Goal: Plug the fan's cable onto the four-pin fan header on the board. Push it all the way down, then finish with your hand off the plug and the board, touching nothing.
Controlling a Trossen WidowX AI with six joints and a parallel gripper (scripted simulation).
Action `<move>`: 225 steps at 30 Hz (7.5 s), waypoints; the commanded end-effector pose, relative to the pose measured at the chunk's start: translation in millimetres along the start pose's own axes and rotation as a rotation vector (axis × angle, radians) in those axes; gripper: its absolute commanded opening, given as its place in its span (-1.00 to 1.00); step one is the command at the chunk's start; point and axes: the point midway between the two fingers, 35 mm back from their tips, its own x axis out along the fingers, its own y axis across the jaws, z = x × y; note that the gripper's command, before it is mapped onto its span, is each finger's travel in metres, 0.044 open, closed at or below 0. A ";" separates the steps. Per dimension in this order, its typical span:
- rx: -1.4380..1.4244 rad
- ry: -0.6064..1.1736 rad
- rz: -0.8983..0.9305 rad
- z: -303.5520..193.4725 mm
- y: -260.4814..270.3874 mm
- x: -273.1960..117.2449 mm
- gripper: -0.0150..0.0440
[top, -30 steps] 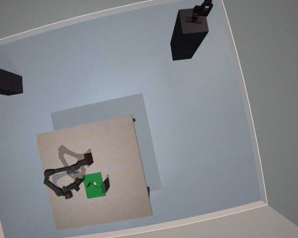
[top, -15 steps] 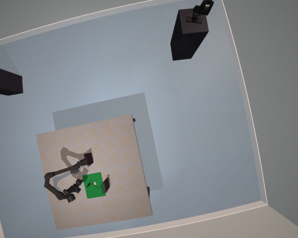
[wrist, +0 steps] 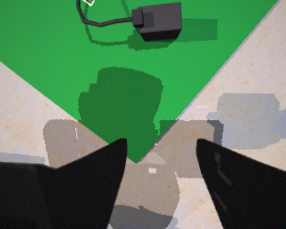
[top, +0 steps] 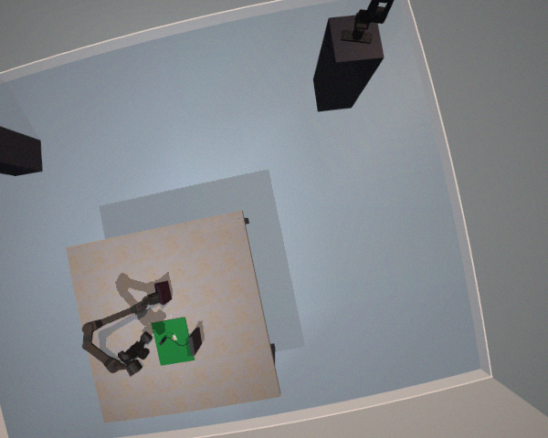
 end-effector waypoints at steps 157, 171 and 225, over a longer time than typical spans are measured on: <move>0.070 0.007 -0.050 103.4 20.2 11.3 -0.49; -0.417 0.019 -0.047 108.9 28.7 11.9 -0.49; -2.296 0.062 -0.015 127.3 62.7 14.9 -0.49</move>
